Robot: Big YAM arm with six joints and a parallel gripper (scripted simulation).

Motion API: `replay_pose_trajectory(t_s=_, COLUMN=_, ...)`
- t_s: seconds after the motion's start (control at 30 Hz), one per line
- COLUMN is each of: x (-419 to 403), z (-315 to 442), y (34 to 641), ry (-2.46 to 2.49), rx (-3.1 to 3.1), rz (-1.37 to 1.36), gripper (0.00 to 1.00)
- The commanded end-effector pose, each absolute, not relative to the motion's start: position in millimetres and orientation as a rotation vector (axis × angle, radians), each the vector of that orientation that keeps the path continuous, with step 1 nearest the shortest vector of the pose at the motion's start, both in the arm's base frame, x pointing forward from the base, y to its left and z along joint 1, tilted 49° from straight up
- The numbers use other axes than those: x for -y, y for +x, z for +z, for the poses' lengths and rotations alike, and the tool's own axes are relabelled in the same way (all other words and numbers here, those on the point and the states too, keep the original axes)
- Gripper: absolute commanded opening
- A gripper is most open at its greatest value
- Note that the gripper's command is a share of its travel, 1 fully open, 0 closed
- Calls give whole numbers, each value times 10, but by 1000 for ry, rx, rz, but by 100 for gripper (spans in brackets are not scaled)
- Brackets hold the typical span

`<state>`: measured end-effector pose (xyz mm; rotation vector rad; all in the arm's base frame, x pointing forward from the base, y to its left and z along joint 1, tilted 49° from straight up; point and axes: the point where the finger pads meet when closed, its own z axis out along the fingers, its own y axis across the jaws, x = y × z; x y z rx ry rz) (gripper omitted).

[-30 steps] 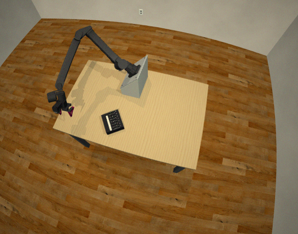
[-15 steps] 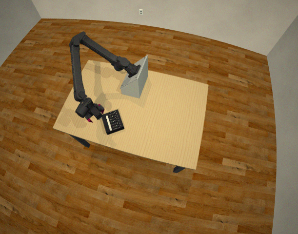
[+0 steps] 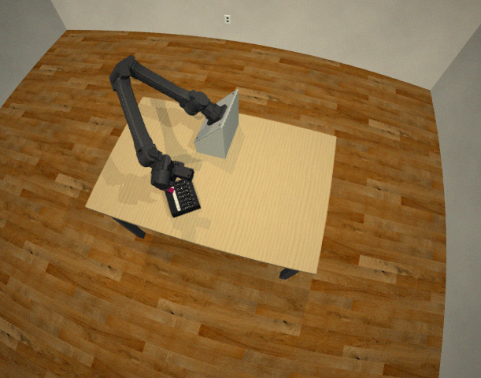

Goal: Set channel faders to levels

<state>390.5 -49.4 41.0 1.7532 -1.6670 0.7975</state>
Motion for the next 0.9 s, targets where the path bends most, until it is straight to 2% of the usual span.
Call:
replay_pose_trajectory(t_s=0.0, x=473, z=477, y=4002, ry=1767, rx=1672, rz=815, gripper=100)
replay_pose_trajectory(t_s=0.5, x=539, z=359, y=3918, ry=1699, rx=1736, rz=831, gripper=100)
replay_pose_trajectory(t_s=0.73, x=571, z=295, y=3920, ry=1554, rx=1913, rz=924, gripper=100)
replay_pose_trajectory(t_s=0.77, x=550, z=355, y=4074, ry=1505, rx=1991, rz=977, gripper=100)
replay_pose_trajectory(t_s=0.87, x=611, z=210, y=3921, ry=1333, rx=2140, rz=1045, gripper=100)
